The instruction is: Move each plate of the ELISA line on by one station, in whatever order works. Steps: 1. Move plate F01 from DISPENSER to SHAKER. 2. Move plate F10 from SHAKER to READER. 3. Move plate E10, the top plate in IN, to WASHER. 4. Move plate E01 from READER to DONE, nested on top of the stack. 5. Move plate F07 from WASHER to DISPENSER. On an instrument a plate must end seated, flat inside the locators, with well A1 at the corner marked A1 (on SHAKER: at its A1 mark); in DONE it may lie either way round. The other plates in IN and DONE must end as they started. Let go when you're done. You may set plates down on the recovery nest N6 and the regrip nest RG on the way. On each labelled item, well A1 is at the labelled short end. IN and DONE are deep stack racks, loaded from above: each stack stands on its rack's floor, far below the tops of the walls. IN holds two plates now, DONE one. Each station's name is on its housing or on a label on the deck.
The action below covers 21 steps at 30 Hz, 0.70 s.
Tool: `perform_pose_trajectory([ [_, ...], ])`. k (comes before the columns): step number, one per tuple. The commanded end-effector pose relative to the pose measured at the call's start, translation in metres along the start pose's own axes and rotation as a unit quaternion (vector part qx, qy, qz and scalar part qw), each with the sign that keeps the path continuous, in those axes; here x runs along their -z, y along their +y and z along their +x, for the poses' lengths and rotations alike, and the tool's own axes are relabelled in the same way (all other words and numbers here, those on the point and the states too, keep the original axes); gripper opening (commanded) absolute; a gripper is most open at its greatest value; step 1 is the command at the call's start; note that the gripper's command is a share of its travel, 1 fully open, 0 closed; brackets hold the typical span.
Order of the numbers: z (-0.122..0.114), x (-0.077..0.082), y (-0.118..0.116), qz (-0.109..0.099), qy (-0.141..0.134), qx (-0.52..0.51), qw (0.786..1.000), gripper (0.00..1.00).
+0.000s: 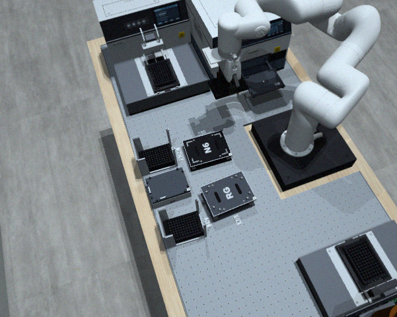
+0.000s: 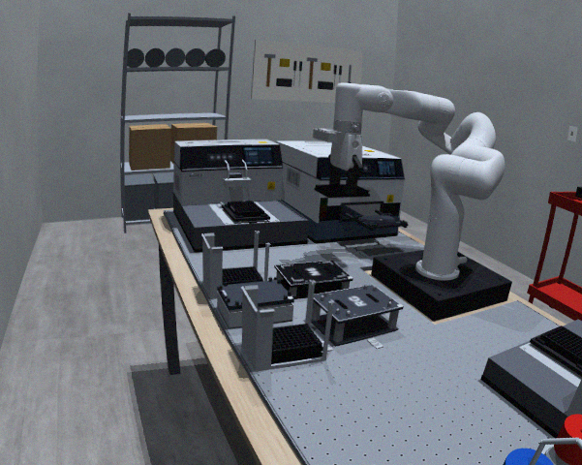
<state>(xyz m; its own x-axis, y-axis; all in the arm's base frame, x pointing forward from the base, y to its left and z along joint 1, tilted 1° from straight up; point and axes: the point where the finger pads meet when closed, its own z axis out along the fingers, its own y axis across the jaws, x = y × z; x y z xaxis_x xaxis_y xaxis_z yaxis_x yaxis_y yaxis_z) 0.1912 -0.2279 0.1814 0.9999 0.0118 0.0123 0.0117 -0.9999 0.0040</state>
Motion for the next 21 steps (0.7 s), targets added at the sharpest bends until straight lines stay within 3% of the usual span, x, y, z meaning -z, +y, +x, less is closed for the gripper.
perform_pose_trajectory([
  [1, -0.010, 0.001, 0.007, -0.001, 0.001, 0.001, 1.000, 0.00],
  [21, -0.065, 0.001, 0.022, -0.001, 0.001, 0.002, 1.000, 0.00],
])
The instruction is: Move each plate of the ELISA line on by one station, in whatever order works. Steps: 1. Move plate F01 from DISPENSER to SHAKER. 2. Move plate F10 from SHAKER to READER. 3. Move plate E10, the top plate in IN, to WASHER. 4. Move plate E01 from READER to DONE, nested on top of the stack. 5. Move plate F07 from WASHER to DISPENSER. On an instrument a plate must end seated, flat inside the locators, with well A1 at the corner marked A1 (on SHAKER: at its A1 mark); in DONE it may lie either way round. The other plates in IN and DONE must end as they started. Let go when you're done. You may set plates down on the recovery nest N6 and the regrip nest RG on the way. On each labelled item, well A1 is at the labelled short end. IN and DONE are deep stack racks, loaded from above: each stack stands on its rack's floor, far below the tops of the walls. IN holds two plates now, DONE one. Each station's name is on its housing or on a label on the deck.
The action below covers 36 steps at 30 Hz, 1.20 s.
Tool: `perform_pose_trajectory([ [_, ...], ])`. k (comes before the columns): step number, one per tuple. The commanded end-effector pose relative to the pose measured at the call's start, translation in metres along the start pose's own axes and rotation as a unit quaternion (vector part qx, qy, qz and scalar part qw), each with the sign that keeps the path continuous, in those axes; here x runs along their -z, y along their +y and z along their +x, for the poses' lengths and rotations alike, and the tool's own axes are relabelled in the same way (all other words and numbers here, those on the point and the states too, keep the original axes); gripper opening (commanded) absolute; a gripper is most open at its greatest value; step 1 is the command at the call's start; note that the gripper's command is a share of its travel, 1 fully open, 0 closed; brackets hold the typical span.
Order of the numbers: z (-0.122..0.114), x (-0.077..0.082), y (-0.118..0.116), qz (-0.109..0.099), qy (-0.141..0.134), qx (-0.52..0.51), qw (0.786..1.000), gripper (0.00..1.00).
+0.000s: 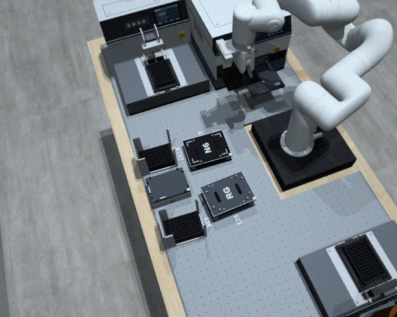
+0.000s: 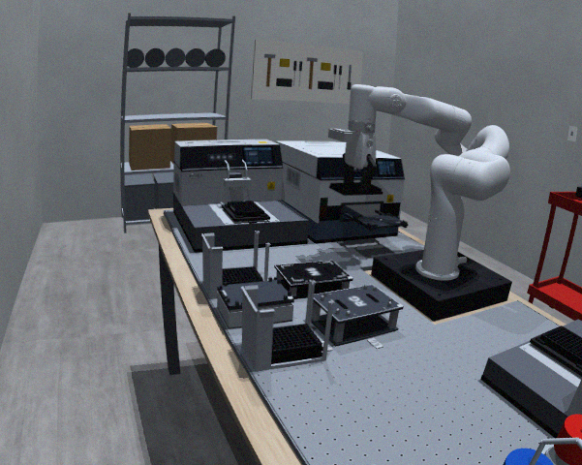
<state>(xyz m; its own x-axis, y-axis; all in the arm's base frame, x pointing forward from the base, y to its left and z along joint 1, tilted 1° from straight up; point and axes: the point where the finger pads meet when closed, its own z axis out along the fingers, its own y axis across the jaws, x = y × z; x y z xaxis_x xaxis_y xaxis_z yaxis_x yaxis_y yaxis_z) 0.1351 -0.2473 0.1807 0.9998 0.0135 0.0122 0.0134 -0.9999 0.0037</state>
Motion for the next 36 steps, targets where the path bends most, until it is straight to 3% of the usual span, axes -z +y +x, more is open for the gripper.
perform_pose_trajectory([
  [1, -0.012, 0.001, 0.003, -0.001, 0.001, 0.001, 1.000, 0.00],
  [36, -0.111, 0.001, 0.025, -0.001, 0.001, 0.003, 1.000, 0.00],
])
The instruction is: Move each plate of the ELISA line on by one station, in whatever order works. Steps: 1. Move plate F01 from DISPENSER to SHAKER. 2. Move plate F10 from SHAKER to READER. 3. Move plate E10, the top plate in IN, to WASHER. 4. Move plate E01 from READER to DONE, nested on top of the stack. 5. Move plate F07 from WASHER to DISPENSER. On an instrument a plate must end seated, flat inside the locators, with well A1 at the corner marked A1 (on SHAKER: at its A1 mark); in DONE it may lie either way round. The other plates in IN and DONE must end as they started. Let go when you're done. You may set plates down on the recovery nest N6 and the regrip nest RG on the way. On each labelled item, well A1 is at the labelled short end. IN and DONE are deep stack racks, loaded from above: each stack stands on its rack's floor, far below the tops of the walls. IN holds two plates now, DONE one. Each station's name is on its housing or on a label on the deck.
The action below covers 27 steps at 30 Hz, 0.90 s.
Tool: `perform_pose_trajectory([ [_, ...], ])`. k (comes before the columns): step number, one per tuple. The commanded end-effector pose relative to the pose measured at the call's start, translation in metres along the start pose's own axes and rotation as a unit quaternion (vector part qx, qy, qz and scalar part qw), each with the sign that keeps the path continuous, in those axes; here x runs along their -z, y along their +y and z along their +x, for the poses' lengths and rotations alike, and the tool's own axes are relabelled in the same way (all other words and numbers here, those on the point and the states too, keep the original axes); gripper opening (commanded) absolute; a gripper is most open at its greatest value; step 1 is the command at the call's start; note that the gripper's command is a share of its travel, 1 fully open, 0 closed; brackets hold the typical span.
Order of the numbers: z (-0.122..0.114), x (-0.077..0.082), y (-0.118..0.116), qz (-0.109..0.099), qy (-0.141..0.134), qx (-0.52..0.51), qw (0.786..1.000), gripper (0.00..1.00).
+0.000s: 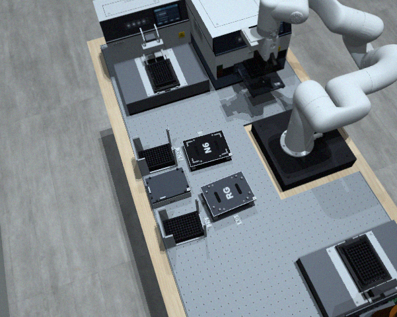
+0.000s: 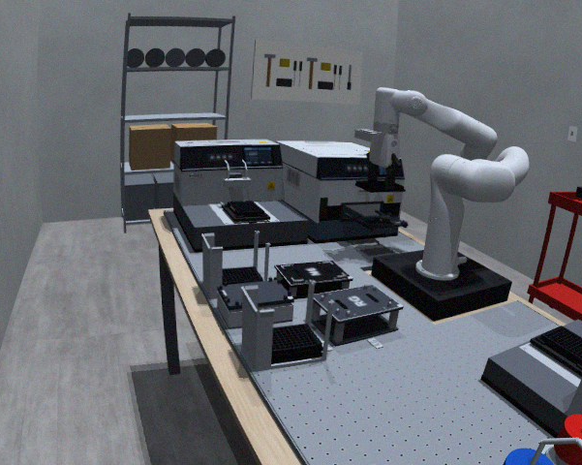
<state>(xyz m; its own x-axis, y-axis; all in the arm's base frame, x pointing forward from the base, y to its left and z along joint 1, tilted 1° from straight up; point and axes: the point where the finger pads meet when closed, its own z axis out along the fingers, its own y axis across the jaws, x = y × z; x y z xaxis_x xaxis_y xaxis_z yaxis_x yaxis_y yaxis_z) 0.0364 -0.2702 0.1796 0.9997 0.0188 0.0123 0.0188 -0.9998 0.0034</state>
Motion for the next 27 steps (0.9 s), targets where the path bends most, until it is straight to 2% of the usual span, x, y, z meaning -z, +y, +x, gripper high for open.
perform_pose_trajectory([
  [1, -0.0151, 0.0010, 0.0039, -0.002, 0.001, 0.000, 1.000, 0.00],
  [27, -0.0192, -0.0017, 0.0047, -0.002, 0.001, 0.000, 1.000, 0.00],
])
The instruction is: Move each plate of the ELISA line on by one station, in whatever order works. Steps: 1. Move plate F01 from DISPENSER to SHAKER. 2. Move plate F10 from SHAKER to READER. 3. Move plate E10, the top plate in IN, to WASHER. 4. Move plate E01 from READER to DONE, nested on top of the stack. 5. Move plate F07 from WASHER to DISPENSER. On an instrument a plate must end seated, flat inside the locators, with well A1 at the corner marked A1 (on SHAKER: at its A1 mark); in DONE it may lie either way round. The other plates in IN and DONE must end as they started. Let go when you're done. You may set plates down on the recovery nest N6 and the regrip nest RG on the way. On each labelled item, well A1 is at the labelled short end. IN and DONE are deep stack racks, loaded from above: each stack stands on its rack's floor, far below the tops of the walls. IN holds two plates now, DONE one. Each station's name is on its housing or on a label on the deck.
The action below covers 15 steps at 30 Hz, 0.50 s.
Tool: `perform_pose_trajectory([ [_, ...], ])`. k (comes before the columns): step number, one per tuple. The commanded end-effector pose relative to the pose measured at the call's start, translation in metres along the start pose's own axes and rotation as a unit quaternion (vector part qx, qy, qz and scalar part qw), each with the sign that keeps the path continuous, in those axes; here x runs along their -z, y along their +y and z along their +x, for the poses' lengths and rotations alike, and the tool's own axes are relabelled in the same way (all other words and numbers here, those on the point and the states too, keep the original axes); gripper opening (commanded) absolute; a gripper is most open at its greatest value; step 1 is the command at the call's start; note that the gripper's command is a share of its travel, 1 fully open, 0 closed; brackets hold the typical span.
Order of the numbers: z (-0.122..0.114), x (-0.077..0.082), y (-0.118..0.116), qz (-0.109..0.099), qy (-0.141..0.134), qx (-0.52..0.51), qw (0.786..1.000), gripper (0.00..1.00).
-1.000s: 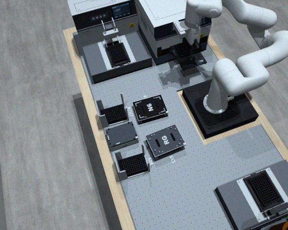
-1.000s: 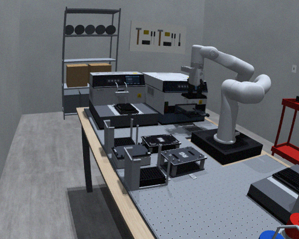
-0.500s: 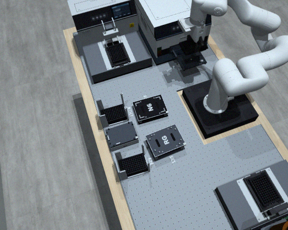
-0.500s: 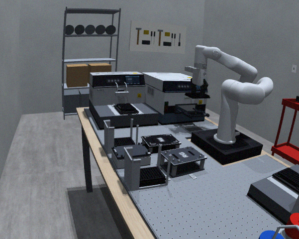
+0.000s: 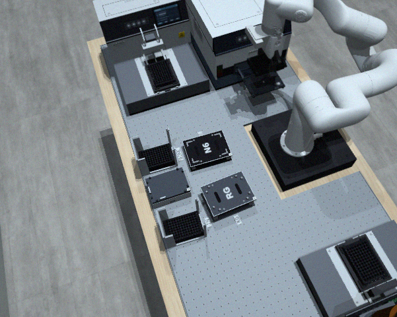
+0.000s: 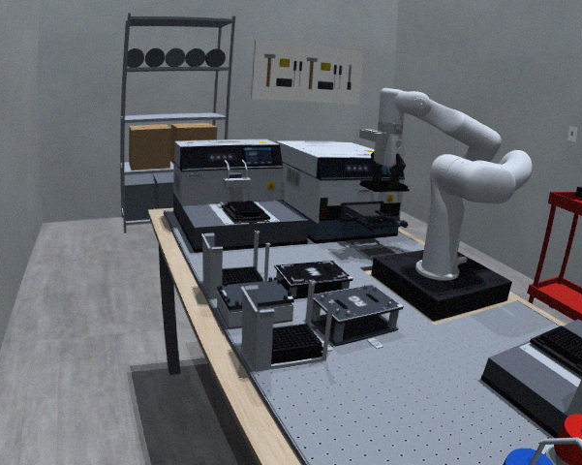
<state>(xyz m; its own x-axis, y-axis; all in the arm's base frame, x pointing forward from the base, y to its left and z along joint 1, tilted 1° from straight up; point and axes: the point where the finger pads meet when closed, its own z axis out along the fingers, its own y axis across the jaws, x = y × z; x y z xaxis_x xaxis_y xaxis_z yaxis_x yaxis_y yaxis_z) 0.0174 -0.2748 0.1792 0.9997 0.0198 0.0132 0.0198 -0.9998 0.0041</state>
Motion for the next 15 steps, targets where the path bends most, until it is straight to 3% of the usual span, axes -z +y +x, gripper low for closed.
perform_pose_trajectory([
  [1, 0.000, -0.003, 0.001, -0.001, 0.000, -0.001, 1.000, 0.00],
  [15, 0.000, -0.019, 0.001, -0.001, 0.000, -0.001, 1.000, 0.00],
])
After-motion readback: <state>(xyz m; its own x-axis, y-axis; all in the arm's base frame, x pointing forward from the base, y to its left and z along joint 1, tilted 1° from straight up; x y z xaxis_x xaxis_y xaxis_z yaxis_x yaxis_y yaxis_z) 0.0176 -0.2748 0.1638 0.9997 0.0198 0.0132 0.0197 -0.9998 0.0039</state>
